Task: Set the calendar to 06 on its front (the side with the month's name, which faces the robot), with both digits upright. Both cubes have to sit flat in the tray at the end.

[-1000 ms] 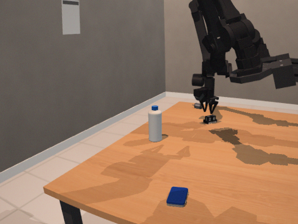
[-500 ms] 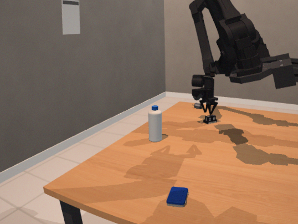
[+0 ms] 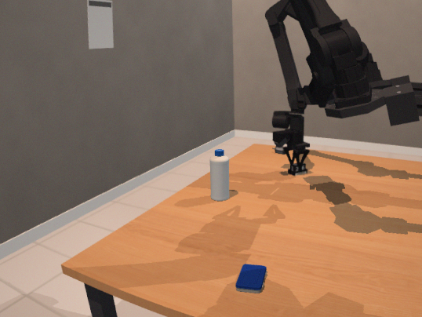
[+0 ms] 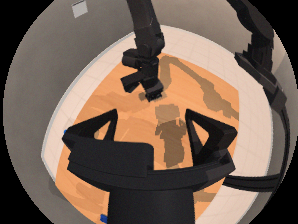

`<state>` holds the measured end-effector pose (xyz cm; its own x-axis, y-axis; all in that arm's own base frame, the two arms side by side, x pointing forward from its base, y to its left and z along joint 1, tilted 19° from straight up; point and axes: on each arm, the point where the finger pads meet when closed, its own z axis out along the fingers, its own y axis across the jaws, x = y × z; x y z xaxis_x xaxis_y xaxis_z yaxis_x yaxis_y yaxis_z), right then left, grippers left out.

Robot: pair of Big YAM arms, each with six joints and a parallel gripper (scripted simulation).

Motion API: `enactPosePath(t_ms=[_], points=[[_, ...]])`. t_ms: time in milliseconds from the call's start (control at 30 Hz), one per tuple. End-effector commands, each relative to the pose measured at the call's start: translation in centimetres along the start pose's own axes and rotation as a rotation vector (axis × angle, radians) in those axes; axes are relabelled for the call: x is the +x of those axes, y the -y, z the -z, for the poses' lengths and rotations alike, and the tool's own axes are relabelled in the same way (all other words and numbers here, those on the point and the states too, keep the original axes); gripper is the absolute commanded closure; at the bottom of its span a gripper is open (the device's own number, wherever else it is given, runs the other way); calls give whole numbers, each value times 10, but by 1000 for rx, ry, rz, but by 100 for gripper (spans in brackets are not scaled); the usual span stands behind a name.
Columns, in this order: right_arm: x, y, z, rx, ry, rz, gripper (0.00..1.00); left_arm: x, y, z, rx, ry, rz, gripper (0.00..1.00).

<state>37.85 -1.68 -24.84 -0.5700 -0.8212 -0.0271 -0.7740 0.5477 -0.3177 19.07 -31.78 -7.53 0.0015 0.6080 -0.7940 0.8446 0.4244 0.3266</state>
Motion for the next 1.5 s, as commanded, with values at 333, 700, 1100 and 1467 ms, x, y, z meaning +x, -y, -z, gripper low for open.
enactPosePath(t_ms=[333,700,1100,1467], points=[[5,-4,-13,-4,-1,3,55,-4,-3,1,-8,15,14,0],[0,1,-9,4,4,-1,68,-4,-3,1,-8,15,14,0],[-2,5,-2,5,6,2,77,-4,-3,1,-8,15,14,0],[-4,0,46,4,5,1,76,-4,-3,1,-8,15,14,0]])
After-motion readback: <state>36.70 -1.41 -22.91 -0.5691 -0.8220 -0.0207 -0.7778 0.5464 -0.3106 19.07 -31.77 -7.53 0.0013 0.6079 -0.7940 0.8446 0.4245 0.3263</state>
